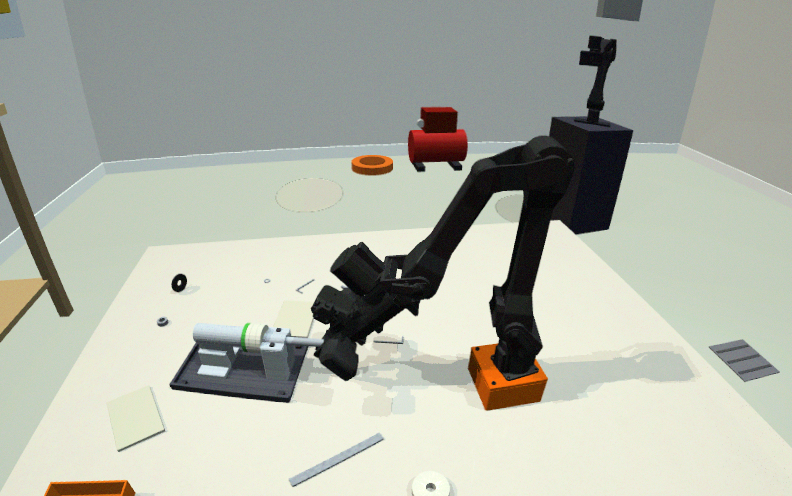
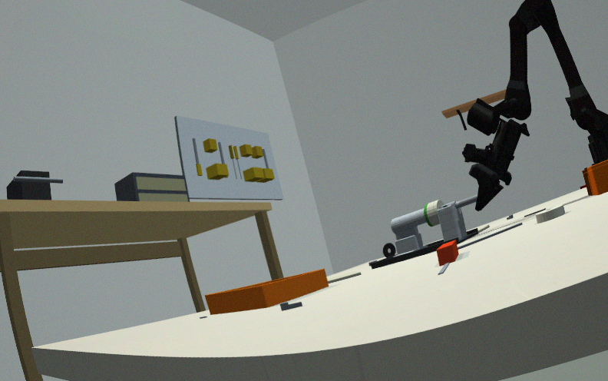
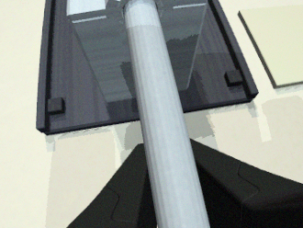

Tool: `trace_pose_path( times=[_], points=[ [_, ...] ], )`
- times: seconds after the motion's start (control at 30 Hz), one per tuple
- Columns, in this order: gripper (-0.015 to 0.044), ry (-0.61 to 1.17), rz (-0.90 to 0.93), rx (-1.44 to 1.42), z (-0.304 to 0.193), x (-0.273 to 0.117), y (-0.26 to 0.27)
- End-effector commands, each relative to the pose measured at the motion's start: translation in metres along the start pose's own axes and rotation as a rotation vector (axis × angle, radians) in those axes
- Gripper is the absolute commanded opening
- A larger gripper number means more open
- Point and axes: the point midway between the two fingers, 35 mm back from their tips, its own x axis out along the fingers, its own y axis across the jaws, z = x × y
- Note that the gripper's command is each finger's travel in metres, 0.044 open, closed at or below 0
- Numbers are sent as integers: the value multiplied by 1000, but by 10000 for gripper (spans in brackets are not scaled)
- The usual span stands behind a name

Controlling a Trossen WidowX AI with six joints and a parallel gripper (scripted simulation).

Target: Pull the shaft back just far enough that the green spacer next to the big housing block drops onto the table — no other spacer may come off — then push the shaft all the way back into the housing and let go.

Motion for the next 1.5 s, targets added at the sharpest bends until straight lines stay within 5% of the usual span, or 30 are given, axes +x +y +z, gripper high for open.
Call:
trace_pose_path(
  times=[0.0, 1.47],
  points=[
    [0, 0, 3, 1, -1, 0, 0],
    [0, 0, 3, 1, -3, -3, 0]
  ],
)
